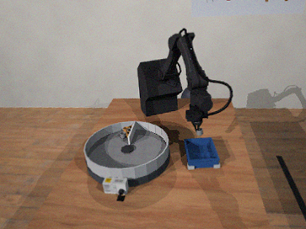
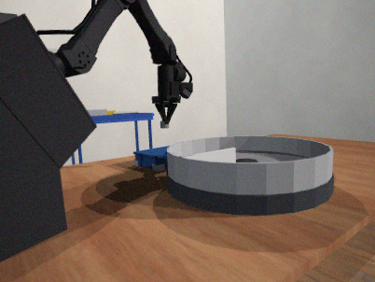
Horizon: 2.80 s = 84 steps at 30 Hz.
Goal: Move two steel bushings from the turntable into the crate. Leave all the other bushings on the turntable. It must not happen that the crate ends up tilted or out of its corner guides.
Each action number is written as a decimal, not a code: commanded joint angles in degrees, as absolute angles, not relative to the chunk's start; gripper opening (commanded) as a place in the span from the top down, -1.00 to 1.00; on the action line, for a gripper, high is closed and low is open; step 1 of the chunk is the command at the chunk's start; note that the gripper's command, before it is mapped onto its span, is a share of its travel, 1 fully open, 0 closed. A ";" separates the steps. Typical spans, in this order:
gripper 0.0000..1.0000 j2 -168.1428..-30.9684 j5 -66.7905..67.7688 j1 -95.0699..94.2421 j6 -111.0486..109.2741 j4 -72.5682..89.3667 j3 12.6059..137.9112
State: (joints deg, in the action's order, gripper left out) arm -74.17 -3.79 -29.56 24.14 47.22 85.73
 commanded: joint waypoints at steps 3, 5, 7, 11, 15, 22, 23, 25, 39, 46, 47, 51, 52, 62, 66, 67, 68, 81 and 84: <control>1.00 -73.89 -1.56 -30.58 25.53 48.79 88.66; 1.00 -74.59 -1.39 -30.77 25.63 48.88 88.87; 1.00 -74.60 -1.31 -30.86 25.69 48.94 88.99; 1.00 -73.77 -1.28 -30.68 25.72 48.99 89.03; 1.00 -73.77 -1.27 -30.68 25.61 48.70 89.03; 1.00 -73.77 -1.27 -30.68 25.60 48.69 89.03; 1.00 -73.77 -1.27 -30.68 25.60 48.69 89.03; 1.00 -73.77 -1.27 -30.68 25.60 48.69 89.03; 1.00 -73.77 -1.27 -30.68 25.60 48.69 89.03; 1.00 -74.18 -1.18 -31.00 25.78 48.91 89.13; 1.00 -74.90 -1.00 -31.23 25.90 49.09 89.29; 1.00 -75.43 -0.10 -32.37 26.57 49.47 90.23; 1.00 -75.43 -0.10 -32.37 26.57 49.47 90.23; 1.00 -73.61 0.05 -32.31 26.55 49.32 90.33; 1.00 -73.61 0.05 -32.31 26.55 49.31 90.33; 1.00 -73.61 0.05 -32.31 26.55 49.31 90.33; 1.00 -73.61 0.05 -32.31 26.55 49.31 90.33; 1.00 -73.61 0.05 -32.31 26.55 49.31 90.33; 1.00 -73.61 0.05 -32.31 26.55 49.31 90.33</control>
State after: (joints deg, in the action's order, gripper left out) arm -75.75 -0.75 -31.88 26.13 48.88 87.92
